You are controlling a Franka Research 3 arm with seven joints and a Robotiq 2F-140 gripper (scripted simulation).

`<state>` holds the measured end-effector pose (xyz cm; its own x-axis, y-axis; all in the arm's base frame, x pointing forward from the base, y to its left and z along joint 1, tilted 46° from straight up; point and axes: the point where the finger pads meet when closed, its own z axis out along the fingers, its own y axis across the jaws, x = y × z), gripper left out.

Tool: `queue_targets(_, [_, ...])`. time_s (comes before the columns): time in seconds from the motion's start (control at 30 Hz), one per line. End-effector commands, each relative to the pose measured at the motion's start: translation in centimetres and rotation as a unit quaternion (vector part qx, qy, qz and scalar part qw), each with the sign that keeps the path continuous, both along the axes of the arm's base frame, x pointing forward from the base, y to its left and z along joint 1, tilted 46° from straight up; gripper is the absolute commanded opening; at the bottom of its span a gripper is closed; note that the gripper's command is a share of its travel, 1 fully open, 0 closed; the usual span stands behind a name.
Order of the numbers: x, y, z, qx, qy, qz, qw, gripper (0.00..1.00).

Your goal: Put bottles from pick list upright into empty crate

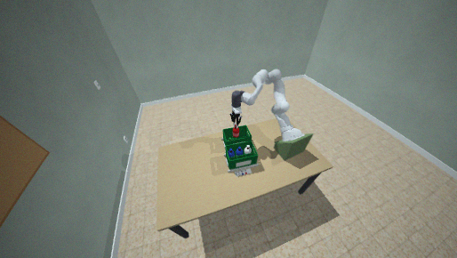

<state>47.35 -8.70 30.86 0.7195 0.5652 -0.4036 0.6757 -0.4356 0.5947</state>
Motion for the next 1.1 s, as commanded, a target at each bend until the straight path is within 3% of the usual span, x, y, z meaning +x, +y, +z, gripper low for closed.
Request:
queue_targets(0.0, [-0.1, 0.9, 0.8, 0.000, 0.001, 0.005, 1.000, 0.00])
queue_targets(1.07, [-0.9, 4.1, 4.0, 0.000, 0.001, 0.005, 1.000, 0.00])
